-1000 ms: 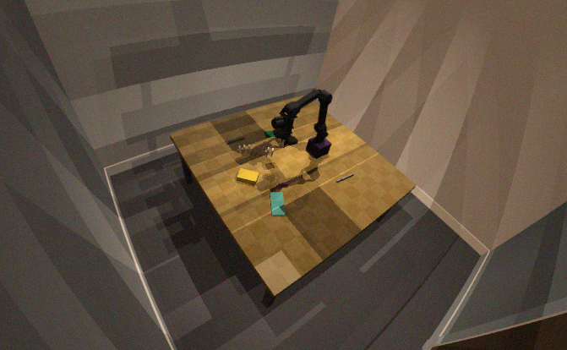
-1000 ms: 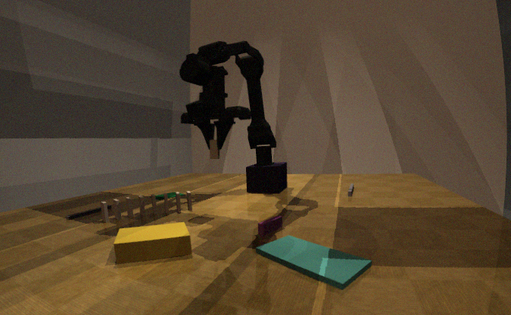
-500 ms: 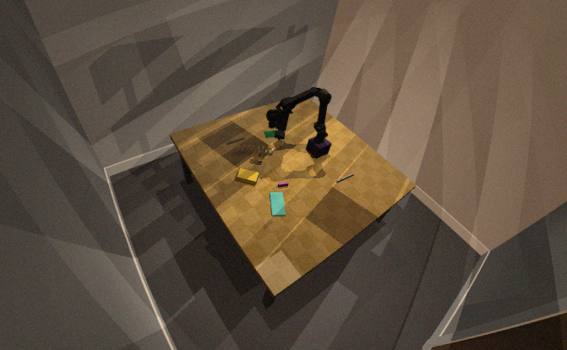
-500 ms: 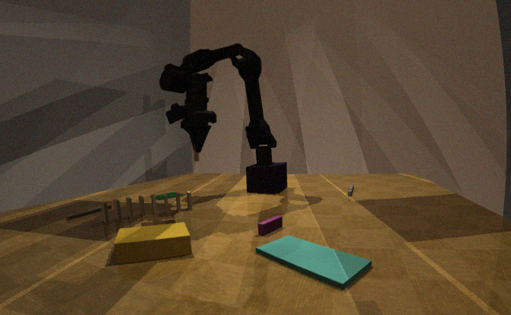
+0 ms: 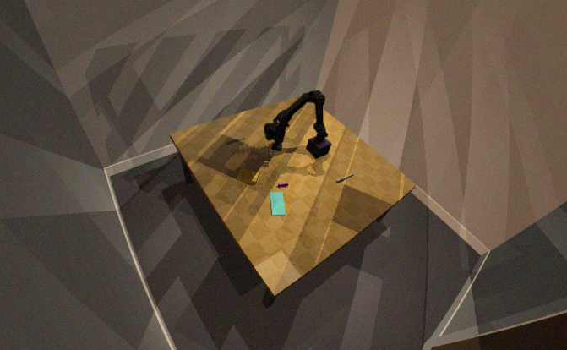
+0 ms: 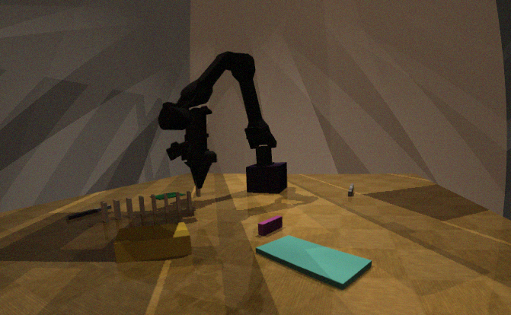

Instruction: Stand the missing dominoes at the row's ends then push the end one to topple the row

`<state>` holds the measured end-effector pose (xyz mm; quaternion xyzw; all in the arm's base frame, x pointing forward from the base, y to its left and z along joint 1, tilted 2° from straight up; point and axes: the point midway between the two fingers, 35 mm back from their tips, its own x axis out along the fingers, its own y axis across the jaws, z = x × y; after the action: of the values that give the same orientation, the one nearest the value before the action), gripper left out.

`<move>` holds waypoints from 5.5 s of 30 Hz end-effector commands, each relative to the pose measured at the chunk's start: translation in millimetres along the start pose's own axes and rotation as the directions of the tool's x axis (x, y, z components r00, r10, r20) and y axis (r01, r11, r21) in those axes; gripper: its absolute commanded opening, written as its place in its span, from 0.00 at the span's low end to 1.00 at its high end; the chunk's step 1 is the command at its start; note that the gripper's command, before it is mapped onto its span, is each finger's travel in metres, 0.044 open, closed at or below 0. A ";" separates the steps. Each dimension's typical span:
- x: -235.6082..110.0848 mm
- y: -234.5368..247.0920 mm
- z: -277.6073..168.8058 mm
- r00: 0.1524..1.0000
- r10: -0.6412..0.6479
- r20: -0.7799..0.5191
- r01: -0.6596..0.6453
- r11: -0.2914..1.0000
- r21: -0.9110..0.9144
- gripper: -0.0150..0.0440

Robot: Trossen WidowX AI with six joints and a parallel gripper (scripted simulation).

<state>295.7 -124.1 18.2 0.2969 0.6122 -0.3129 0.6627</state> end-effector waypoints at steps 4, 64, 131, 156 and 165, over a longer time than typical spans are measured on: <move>30.4 -3.1 -7.2 1.000 0.001 -0.008 -0.001 1.000 0.001 0.44; -41.0 -3.3 -41.2 1.000 0.002 -0.011 -0.011 0.064 -0.998 0.25; 42.0 -3.7 -44.0 1.000 0.001 -0.011 -0.011 0.001 -1.000 0.25; 28.5 -1.1 -10.0 1.000 -0.009 -0.024 -0.024 -0.022 -0.999 0.25; -18.8 -3.1 14.5 1.000 0.002 -0.006 -0.006 0.001 -1.000 0.25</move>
<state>303.2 -137.0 36.2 -0.2594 0.6519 0.2071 0.6818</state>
